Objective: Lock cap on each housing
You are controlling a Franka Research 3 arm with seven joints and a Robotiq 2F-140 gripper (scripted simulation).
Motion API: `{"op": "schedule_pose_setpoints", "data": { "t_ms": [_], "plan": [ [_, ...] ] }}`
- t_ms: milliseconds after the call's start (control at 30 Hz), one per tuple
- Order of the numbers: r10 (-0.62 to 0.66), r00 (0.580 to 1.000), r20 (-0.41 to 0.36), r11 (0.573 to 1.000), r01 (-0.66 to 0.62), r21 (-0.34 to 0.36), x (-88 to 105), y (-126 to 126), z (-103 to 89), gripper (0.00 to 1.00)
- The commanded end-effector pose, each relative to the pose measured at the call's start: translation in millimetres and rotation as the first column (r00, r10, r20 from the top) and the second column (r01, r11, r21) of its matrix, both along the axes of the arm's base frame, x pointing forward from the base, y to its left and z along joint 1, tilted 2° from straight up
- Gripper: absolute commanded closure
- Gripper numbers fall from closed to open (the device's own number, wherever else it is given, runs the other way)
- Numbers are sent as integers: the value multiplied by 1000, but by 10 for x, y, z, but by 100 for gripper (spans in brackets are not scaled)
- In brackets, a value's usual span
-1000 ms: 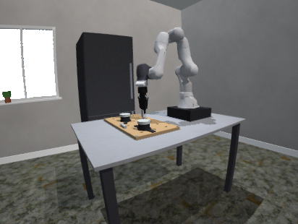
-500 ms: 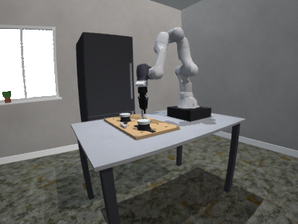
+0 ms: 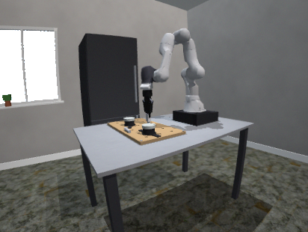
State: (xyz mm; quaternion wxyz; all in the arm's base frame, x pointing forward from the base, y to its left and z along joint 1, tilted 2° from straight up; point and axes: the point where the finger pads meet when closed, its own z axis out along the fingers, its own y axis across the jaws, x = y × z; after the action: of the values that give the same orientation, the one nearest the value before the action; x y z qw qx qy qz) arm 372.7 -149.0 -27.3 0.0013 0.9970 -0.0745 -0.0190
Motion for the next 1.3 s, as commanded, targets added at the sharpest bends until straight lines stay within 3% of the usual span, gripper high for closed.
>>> {"op": "schedule_pose_setpoints", "data": {
  "t_ms": [0,500,533,1267],
  "plan": [
    [4,1000,7,1000,-4,-2,28,-7,-3,90],
    [4,1000,7,1000,-4,-2,28,-7,-3,90],
    [4,1000,7,1000,-4,-2,28,-7,-3,64],
    [4,1000,7,1000,-4,-2,28,-7,-3,64]
  ]
}}
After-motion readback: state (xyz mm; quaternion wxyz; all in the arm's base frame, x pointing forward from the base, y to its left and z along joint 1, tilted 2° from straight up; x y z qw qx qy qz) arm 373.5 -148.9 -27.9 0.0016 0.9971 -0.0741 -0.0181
